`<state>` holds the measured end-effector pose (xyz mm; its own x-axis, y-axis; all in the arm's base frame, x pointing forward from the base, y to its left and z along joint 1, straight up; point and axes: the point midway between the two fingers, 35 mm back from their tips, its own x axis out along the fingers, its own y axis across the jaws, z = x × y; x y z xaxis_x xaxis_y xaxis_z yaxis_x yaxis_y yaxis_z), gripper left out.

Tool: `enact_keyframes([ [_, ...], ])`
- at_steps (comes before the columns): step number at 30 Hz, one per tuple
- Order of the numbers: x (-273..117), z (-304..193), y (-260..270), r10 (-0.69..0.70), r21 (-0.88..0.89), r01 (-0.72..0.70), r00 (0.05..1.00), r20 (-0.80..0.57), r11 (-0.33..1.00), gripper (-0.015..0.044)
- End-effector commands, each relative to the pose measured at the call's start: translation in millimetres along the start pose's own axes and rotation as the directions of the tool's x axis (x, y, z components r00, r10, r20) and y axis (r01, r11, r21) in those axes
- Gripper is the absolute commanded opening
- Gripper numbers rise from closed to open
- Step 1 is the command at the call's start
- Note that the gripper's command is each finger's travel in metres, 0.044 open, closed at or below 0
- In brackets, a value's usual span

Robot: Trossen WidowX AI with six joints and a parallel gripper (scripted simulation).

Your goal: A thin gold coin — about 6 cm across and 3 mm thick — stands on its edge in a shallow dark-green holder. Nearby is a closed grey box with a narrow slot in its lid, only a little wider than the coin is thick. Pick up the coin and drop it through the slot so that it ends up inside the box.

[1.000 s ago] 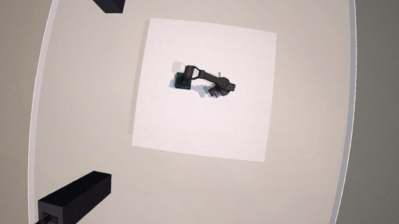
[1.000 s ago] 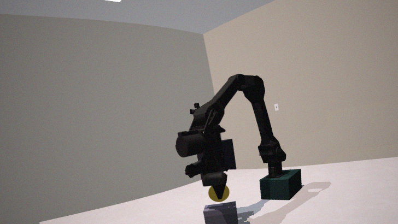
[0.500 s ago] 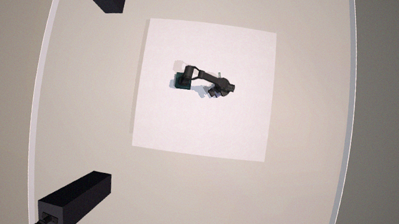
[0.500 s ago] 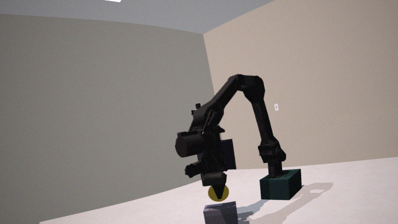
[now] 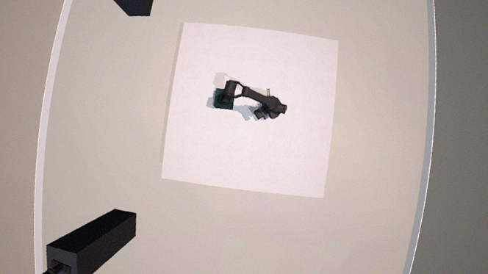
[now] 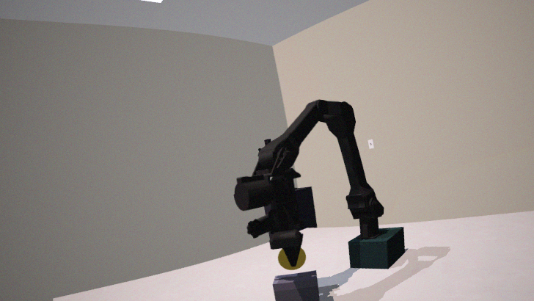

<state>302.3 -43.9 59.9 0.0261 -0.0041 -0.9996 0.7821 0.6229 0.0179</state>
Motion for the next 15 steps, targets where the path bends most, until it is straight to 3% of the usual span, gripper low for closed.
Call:
enact_keyframes([
  [1,-0.2,-0.1,0.9,0.0,0.0,0.0,1.0,0.001,1.0,0.0],
  [15,4.5,-0.3,0.8,0.0,0.001,0.0,1.0,0.001,1.0,0.0],
])
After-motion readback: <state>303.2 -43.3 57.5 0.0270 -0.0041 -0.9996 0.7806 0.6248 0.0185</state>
